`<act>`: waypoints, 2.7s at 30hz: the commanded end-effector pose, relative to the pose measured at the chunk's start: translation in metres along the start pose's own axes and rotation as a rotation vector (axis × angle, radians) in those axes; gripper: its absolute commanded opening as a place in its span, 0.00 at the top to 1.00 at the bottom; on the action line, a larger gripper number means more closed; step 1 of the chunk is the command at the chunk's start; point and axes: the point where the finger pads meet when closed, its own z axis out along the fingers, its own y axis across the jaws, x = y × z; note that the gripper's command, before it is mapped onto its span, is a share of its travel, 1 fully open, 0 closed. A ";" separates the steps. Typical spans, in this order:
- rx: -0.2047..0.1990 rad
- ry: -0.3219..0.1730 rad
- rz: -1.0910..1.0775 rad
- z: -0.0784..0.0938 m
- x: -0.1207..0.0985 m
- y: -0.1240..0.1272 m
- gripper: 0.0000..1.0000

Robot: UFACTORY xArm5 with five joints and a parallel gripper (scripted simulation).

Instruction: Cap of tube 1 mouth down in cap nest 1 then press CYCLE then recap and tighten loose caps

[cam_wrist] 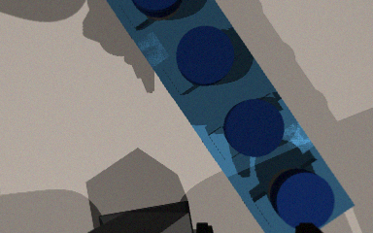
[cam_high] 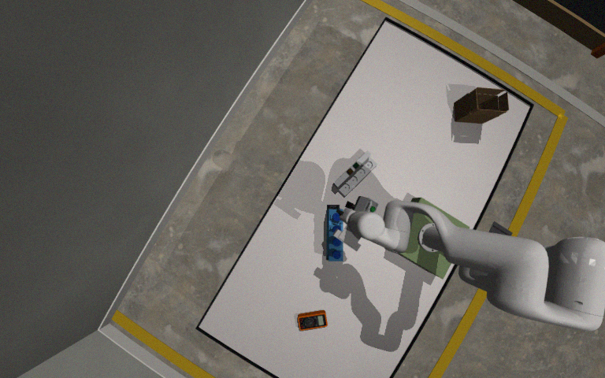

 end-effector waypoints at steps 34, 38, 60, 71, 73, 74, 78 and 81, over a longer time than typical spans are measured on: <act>-0.005 -0.007 0.185 0.003 0.146 -0.049 0.54; -0.005 -0.007 0.185 0.015 0.145 -0.049 0.54; -0.005 -0.007 0.185 0.037 0.145 -0.049 0.54; -0.005 -0.007 0.185 0.042 0.145 -0.049 0.54; -0.005 -0.007 0.185 0.043 0.145 -0.049 0.54; -0.005 -0.007 0.185 0.043 0.145 -0.049 0.54; -0.005 -0.007 0.185 0.045 0.145 -0.049 0.54; -0.005 -0.007 0.185 0.046 0.145 -0.049 0.54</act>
